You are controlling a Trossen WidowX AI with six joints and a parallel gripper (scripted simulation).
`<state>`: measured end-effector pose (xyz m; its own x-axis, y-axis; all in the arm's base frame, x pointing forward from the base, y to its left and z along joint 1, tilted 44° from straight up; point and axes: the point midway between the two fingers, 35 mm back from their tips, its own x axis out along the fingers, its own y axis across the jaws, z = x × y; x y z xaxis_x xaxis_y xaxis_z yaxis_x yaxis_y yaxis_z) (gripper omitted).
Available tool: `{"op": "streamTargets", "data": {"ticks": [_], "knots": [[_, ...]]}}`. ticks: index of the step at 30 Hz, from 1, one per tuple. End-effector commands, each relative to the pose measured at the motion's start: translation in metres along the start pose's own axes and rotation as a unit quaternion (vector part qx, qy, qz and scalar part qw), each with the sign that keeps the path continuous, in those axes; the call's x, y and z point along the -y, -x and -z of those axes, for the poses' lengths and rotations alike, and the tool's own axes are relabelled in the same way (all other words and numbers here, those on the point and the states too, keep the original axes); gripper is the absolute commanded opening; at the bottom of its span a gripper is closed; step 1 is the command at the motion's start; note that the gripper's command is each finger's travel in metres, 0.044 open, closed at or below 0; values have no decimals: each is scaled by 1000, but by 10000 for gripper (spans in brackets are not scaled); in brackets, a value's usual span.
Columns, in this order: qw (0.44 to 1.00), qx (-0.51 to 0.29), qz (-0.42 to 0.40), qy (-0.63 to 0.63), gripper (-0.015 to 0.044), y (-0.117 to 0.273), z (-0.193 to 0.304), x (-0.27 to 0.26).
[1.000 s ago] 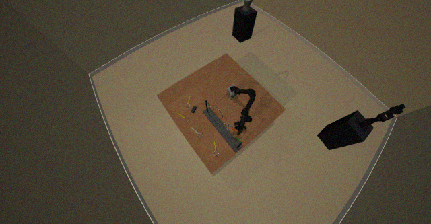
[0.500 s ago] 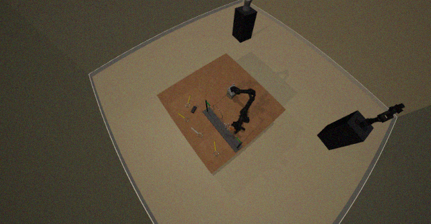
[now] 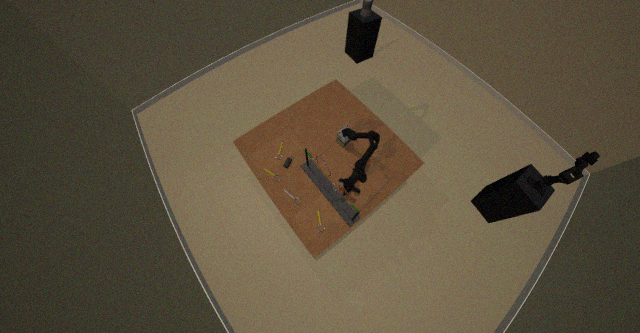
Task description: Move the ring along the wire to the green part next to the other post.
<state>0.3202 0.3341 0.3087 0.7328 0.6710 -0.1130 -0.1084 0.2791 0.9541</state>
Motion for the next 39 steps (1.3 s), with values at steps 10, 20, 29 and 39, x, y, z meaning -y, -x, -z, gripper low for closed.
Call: {"op": "streamTargets", "data": {"ticks": [10, 20, 29, 39], "knots": [[992, -12, 58, 108, -150, 10, -7, 38], [983, -18, 87, 159, -150, 17, -14, 61], [979, -20, 97, 177, -150, 21, -19, 73], [976, -21, 105, 190, -150, 25, -24, 85]]}}
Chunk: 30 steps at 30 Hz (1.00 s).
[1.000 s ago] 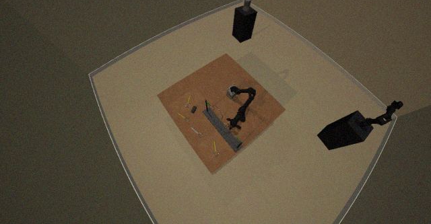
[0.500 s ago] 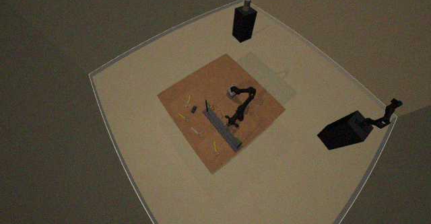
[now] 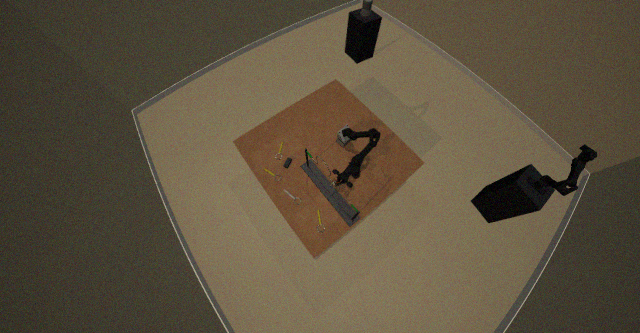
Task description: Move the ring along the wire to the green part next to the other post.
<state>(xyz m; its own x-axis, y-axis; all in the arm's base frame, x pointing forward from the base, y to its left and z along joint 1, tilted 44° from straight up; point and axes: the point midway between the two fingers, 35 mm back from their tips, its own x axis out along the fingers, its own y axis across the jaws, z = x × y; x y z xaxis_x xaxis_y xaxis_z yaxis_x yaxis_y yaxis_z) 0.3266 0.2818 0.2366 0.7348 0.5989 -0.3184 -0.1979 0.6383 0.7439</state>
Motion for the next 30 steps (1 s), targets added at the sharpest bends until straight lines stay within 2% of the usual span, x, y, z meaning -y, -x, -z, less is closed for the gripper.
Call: {"op": "streamTargets", "data": {"ticks": [1, 15, 30], "knots": [[1000, 3, 0, 7, -150, 3, -3, 4], [998, -3, 30, 58, -150, 6, -3, 32], [980, -17, 96, 174, -150, 17, -13, 75]]}}
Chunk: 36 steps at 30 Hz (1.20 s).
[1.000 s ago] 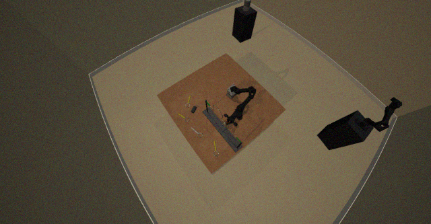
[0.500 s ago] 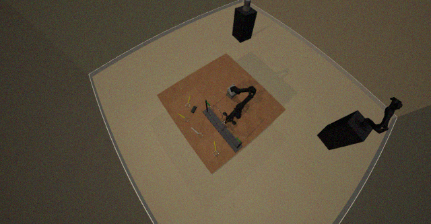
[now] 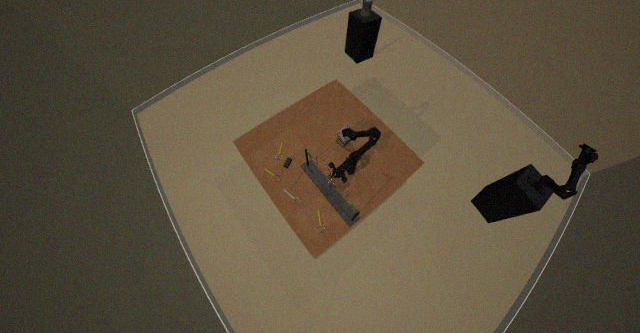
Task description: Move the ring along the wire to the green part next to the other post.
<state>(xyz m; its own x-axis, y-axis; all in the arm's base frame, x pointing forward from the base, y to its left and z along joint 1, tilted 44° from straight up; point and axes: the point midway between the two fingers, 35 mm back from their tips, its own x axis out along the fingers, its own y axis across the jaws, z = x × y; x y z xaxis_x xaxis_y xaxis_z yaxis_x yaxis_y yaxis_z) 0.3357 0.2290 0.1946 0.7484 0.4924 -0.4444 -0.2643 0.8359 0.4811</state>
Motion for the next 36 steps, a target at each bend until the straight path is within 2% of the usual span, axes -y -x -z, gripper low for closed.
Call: {"op": "streamTargets", "data": {"ticks": [1, 17, 36], "knots": [[999, 0, 22, 37, -150, 4, -3, 14], [972, -21, 117, 204, -150, 20, -18, 72], [897, -44, 219, 382, -150, 48, -55, 121]]}}
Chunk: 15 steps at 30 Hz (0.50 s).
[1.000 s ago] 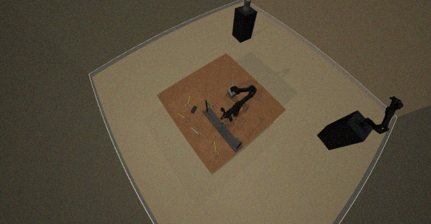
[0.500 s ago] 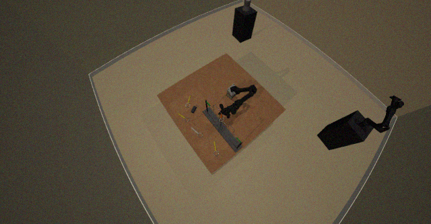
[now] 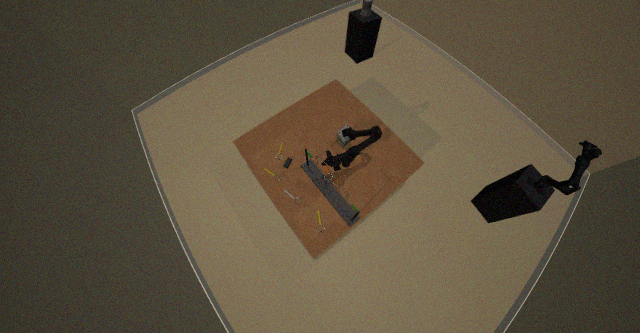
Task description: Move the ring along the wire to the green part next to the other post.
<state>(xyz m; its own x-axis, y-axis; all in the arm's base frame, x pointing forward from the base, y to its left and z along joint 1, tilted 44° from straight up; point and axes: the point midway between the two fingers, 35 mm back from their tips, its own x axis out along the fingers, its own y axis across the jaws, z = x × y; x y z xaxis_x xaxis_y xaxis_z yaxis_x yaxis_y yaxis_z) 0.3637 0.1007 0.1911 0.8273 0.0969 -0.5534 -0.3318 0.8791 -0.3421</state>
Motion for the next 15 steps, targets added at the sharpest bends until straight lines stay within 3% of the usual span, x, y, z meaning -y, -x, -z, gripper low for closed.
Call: {"op": "streamTargets", "data": {"ticks": [1, 15], "knots": [[999, 0, 24, 33, -150, 5, -3, 15], [986, -15, 86, 143, -150, 14, -10, 54]]}}
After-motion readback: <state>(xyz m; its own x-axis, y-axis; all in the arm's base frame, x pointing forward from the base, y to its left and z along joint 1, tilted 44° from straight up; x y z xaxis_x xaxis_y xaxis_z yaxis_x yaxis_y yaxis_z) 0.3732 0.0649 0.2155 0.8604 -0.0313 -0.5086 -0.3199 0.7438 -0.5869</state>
